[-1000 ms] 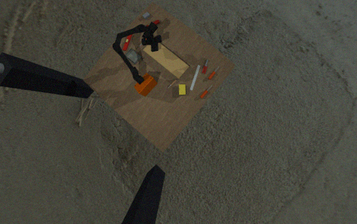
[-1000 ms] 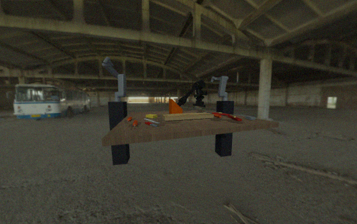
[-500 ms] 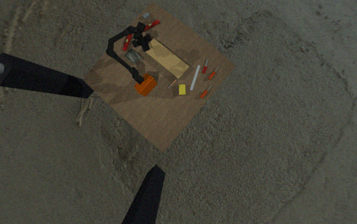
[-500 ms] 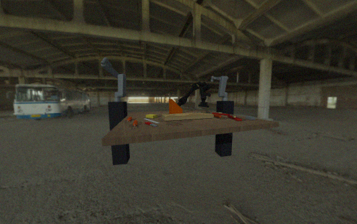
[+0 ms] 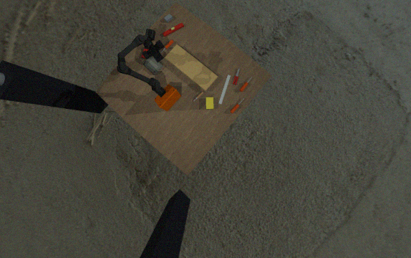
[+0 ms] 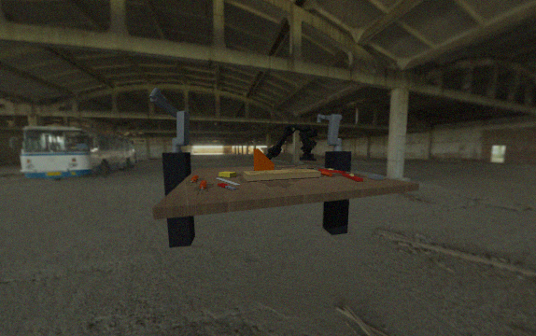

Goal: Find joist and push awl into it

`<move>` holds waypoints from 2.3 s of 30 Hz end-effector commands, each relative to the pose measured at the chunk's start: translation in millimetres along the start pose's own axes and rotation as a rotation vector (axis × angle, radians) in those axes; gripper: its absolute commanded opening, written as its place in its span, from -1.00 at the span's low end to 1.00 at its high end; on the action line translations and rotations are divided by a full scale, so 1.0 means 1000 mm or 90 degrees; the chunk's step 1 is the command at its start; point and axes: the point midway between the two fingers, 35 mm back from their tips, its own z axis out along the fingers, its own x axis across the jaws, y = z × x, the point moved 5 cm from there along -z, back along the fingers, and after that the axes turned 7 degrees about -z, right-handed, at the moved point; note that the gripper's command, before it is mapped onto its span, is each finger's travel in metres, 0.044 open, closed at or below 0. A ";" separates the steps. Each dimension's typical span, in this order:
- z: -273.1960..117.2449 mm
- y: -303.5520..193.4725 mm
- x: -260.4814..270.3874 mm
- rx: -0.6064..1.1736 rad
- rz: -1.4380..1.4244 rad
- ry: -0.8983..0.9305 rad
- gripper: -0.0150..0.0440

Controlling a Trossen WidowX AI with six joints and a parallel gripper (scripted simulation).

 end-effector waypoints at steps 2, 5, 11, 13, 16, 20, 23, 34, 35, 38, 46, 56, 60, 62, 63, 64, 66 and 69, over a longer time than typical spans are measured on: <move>-0.002 0.010 0.027 -0.022 -0.057 0.014 -0.49; -0.002 0.014 0.044 -0.033 -0.087 0.025 -0.49; -0.004 0.019 0.075 -0.057 -0.144 0.049 -0.49; -0.004 0.019 0.078 -0.060 -0.151 0.052 -0.49; -0.003 0.019 0.078 -0.060 -0.151 0.052 -0.49; 0.001 0.018 0.077 -0.058 -0.151 0.052 -0.49; 0.006 0.017 0.077 -0.057 -0.152 0.052 -0.49; 0.023 0.014 0.075 -0.055 -0.153 0.053 -0.49; 0.025 0.013 0.075 -0.055 -0.153 0.053 -0.49; 0.030 0.013 0.075 -0.055 -0.153 0.053 -0.49; 0.042 0.010 0.076 -0.055 -0.153 0.053 -0.49; 0.057 0.007 0.078 -0.057 -0.153 0.052 -0.49; 0.063 0.006 0.079 -0.058 -0.152 0.052 -0.49; 0.066 0.006 0.080 -0.059 -0.152 0.052 -0.49; 0.067 0.005 0.080 -0.060 -0.152 0.052 -0.49; 0.069 0.005 0.080 -0.060 -0.151 0.052 -0.49; 0.072 0.005 0.081 -0.061 -0.151 0.052 -0.49; 0.074 0.004 0.082 -0.061 -0.151 0.052 -0.49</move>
